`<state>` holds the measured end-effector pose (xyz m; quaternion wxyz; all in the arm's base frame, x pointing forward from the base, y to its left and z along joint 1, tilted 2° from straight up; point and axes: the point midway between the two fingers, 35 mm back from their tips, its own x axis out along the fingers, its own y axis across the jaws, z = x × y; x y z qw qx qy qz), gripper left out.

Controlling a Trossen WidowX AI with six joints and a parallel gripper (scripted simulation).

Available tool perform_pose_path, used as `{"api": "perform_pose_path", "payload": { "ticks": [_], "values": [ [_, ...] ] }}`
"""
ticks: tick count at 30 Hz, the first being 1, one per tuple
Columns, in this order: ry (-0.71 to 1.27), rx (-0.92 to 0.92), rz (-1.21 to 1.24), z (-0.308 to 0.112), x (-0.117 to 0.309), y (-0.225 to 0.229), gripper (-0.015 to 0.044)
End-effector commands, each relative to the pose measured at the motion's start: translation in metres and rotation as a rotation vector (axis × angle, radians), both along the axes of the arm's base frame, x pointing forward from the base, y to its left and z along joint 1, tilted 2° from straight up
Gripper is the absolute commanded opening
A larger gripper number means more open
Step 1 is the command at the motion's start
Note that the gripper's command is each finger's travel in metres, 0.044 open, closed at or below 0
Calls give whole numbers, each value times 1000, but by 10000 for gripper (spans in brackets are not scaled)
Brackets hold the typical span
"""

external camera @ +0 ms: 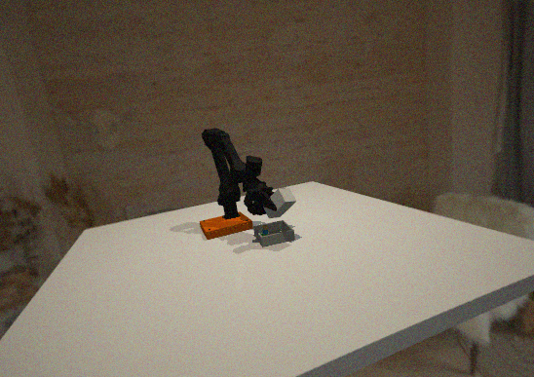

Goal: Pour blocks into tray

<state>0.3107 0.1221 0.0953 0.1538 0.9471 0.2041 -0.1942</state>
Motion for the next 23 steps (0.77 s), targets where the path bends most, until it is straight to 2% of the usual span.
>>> {"api": "perform_pose_path", "payload": {
  "ticks": [1, 10, 23],
  "values": [
    [20, 73, -39, 2, 1, 0, 0],
    [37, 119, -63, 1, 1, 0, 0],
    [-48, 154, -57, 1, 1, 0, 0]
  ]
}}
